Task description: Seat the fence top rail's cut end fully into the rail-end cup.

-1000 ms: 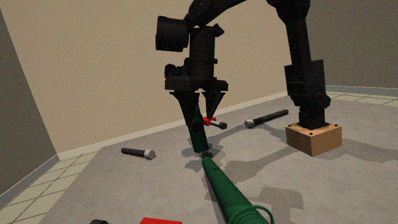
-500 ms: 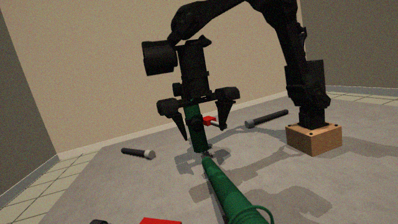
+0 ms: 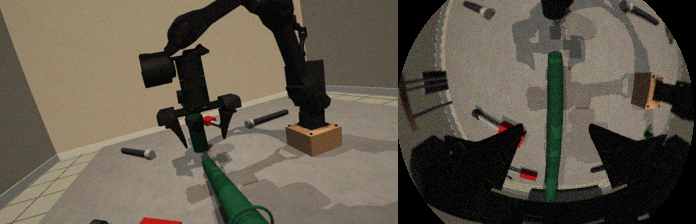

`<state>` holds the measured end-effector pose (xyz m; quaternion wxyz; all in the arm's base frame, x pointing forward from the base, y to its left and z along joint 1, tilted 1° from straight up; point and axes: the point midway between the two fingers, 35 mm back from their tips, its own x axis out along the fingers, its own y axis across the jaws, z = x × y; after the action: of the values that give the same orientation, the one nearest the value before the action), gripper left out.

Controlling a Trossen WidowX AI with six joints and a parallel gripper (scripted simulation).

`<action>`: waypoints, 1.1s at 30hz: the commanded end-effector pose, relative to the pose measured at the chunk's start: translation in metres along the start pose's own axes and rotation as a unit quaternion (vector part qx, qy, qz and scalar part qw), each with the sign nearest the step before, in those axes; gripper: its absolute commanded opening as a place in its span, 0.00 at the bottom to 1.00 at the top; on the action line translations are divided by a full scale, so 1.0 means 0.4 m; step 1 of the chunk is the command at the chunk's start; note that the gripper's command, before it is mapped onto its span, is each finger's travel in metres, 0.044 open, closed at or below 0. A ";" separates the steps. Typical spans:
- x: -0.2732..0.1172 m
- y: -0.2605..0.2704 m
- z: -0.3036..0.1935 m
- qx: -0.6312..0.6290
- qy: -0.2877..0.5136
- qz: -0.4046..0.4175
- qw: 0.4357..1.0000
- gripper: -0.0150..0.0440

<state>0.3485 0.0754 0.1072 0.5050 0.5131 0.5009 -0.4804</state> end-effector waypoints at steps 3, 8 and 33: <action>0.063 -0.008 0.004 0.004 -0.005 -0.009 1.000 1.00; 0.089 -0.008 0.004 0.004 -0.005 -0.009 1.000 1.00; 0.176 -0.007 0.004 0.004 -0.005 -0.009 1.000 1.00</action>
<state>0.3491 0.0765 0.0446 0.5015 0.5103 0.5026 -0.4852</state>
